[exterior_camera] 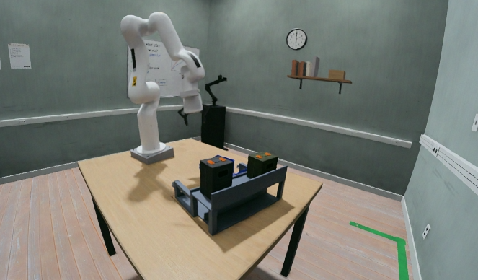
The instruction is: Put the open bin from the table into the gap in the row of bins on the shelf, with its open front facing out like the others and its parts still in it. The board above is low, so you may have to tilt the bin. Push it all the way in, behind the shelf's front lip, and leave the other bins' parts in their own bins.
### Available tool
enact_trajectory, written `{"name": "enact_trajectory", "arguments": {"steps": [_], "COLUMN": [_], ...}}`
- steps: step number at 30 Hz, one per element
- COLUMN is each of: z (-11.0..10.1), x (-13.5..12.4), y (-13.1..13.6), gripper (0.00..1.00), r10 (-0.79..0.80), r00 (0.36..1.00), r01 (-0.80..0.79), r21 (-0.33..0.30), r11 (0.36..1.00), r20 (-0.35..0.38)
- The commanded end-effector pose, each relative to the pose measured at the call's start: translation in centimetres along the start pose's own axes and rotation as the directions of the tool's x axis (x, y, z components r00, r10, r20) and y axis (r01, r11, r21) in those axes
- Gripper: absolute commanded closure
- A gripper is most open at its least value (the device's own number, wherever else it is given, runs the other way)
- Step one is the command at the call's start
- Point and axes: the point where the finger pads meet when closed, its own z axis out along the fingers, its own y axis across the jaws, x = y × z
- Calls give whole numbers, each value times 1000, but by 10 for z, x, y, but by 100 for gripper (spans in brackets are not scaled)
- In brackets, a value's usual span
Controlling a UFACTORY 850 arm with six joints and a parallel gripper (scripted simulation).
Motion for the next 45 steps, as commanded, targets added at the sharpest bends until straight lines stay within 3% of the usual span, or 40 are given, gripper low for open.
{"name": "enact_trajectory", "arguments": {"steps": [1, 45], "z": [-1, -1], "x": [1, 10], "y": [-1, -2], "gripper": [0, 0], "r10": [0, 0], "r00": [1000, 1000], "r01": [0, 0], "r21": [2, 2], "r11": [1000, 1000], "r20": [0, 0]}}
